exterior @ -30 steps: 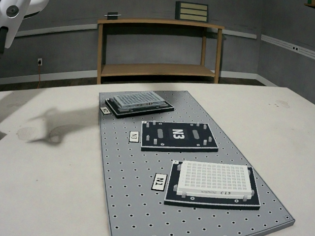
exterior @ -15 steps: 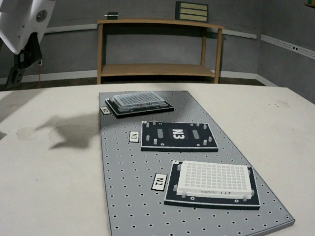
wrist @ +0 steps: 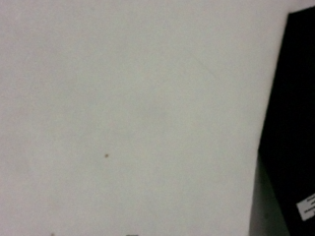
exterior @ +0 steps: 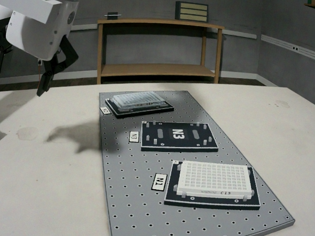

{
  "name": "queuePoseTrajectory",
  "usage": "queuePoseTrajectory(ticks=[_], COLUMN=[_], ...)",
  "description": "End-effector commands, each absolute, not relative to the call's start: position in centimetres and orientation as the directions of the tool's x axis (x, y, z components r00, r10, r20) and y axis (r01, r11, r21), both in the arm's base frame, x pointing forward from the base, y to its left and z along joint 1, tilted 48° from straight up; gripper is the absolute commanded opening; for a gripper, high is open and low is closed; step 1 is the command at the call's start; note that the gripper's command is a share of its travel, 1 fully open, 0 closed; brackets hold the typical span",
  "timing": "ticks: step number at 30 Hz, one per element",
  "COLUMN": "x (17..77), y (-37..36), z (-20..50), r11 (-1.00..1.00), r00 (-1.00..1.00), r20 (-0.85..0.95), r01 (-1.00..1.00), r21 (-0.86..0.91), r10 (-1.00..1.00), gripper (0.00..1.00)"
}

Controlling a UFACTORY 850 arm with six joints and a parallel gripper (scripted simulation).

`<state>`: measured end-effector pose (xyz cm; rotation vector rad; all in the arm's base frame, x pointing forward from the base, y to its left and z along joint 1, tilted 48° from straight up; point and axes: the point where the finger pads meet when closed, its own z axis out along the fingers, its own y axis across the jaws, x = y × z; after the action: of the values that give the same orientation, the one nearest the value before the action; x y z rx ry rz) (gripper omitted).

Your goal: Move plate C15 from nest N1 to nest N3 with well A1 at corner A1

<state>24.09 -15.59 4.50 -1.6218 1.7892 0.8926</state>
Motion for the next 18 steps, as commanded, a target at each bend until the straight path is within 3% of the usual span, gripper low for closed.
queuePoseTrajectory(ticks=[1,18], x=[25.6,31.8], y=[-15.9,-17.4], z=[4.3,3.6], r11=[0.007,-0.188], r00=[0.002,0.425], r20=[-0.779,-0.642], r01=[-1.000,-0.895], r21=[-0.008,-0.406], r10=[-0.627,-0.638], gripper=[1.00,1.00])
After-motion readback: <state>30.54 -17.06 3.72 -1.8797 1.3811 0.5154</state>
